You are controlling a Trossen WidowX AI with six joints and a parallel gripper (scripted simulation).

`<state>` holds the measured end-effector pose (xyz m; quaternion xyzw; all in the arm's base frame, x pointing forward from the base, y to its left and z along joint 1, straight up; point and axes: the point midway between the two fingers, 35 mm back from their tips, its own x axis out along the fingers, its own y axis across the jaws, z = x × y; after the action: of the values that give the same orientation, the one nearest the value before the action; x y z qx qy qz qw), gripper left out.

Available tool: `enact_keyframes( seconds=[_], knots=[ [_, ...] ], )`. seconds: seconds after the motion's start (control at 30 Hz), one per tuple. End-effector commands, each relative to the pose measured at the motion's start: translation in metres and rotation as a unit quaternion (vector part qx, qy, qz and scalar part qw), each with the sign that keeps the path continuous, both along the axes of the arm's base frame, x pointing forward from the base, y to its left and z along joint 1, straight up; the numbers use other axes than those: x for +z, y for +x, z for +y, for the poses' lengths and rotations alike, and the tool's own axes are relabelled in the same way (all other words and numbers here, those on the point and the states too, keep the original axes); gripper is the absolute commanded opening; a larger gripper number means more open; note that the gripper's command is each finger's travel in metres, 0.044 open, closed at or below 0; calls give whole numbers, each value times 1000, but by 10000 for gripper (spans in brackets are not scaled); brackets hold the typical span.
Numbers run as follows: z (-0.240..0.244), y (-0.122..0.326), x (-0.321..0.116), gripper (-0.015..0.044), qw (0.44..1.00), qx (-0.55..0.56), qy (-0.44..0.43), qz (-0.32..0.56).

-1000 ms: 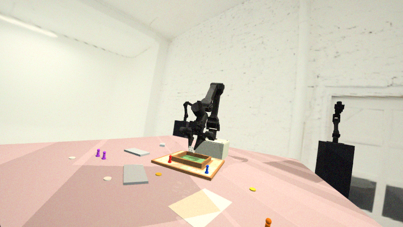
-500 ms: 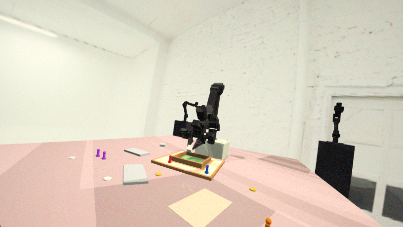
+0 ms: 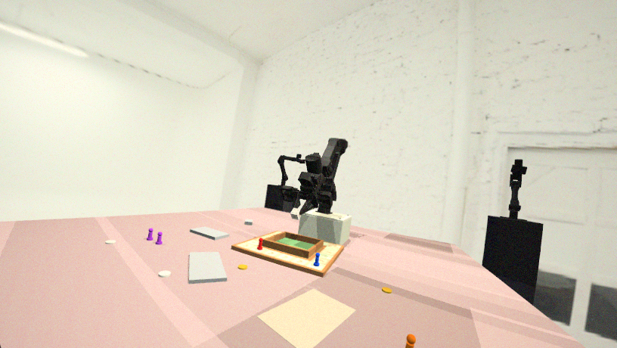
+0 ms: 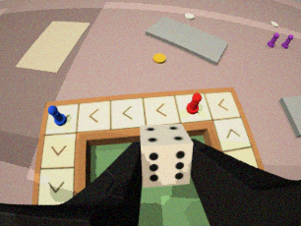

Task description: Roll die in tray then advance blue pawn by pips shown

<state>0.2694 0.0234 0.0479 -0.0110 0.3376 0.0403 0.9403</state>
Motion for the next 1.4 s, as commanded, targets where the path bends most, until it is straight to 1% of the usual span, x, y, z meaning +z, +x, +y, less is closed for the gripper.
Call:
enact_keyframes(
  seconds=[0.0, 0.67, 0.97, 1.1, 1.2, 1.23, 1.37],
  knots=[
    [-2, -20, 9, 0, 1000, 2, 0, 2],
    [-2, -19, 9, 0, 1000, -1, 0, 2],
    [-2, -18, 11, 236, 1000, -1, 0, 2],
    [-2, -20, 47, 341, 1000, 2, 0, 2],
    [-3, -20, 49, 420, 1000, 2, -1, 2],
    [-3, -20, 49, 440, 1000, 2, -1, 2],
    [-2, -19, 48, 440, 1000, 2, -2, 17]
  ],
)
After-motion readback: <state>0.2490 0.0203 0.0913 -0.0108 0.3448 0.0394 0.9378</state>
